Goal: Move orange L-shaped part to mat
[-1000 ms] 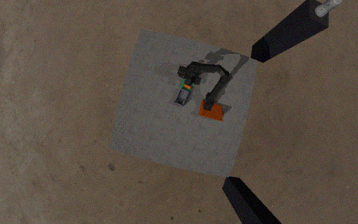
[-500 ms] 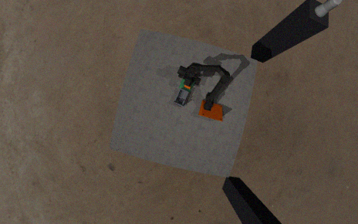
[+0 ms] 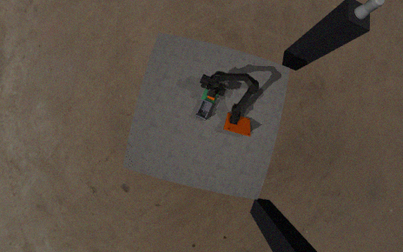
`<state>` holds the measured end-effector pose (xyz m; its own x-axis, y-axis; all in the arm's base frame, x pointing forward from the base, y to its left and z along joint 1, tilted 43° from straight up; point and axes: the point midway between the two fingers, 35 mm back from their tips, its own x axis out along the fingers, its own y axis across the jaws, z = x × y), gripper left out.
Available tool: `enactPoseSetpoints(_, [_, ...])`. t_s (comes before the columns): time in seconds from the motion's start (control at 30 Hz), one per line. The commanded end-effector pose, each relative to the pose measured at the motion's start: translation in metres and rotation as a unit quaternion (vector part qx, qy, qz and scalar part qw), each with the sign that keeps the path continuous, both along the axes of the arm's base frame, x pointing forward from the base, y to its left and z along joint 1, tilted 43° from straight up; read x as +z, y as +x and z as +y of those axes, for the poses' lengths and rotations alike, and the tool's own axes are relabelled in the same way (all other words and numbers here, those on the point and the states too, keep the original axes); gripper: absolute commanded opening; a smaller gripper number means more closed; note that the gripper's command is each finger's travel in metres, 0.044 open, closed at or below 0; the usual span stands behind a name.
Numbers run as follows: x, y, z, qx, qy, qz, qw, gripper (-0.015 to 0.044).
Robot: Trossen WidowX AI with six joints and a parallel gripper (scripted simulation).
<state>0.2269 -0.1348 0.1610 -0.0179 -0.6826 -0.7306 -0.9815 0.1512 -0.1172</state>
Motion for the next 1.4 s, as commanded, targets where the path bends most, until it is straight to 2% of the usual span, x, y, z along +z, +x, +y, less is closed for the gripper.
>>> enactPoseSetpoints(0.0, [0.000,0.000,0.000,0.000,0.000,0.000,1.000,0.0026])
enactPoseSetpoints(0.3, [0.002,0.001,0.002,0.001,0.000,0.000,1.000,0.0262])
enactPoseSetpoints(0.47, [0.030,0.004,0.030,0.012,0.003,-0.001,1.000,0.0394])
enactPoseSetpoints(0.63, [0.064,0.001,0.061,0.025,0.002,-0.001,1.000,0.0400])
enactPoseSetpoints(1.37, [0.059,0.002,0.057,0.027,0.002,-0.002,1.000,0.0400])
